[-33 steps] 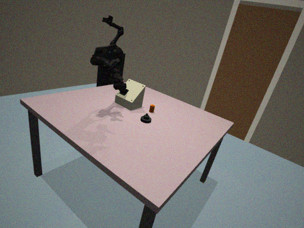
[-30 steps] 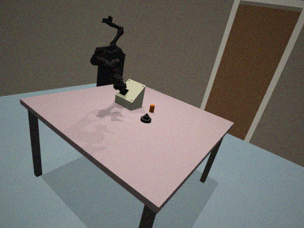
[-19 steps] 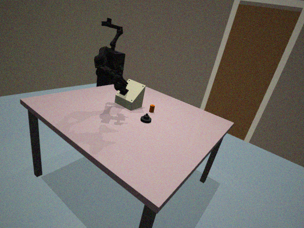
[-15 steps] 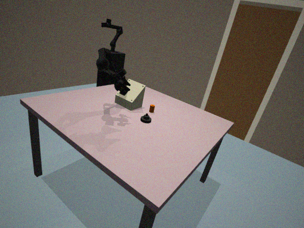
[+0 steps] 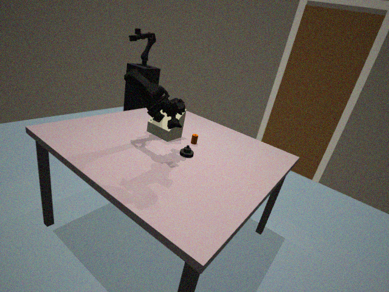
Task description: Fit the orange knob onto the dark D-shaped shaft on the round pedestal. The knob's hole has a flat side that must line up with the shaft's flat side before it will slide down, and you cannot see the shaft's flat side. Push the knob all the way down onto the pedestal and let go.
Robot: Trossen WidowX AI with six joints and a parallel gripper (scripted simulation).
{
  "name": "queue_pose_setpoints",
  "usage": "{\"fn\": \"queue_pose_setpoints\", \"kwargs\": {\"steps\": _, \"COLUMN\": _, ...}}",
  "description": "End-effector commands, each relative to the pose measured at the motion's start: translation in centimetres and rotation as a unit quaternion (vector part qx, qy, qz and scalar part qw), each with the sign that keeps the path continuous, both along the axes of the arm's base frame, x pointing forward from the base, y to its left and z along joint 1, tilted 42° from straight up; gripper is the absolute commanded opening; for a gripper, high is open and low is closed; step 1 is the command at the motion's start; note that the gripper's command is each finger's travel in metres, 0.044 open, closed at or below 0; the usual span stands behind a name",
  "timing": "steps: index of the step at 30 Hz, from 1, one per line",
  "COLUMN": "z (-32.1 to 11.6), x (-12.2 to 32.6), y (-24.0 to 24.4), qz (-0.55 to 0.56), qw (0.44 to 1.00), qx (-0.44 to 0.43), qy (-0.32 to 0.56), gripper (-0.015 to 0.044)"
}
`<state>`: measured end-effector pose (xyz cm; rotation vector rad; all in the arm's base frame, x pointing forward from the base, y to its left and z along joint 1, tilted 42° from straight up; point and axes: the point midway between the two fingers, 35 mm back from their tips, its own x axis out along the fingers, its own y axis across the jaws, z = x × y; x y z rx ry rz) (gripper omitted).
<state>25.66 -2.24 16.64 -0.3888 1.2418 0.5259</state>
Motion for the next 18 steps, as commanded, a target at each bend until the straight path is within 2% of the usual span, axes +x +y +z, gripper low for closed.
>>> {"fn": "queue_pose_setpoints", "kwargs": {"steps": 1, "z": -5.5, "x": 1.2, "y": 3.6, "qz": -0.074, "qw": 0.988, "qx": -0.069, "qy": 0.114, "gripper": 0.044}}
{"fn": "queue_pose_setpoints", "kwargs": {"steps": 9, "z": -10.6, "x": 1.4, "y": 6.9, "qz": -0.158, "qw": 0.958, "qx": -0.179, "qy": 0.162, "gripper": 0.044}}
{"fn": "queue_pose_setpoints", "kwargs": {"steps": 18, "z": -16.0, "x": 0.6, "y": 10.8, "qz": -0.23, "qw": 0.914, "qx": -0.313, "qy": 0.119, "gripper": 0.044}}
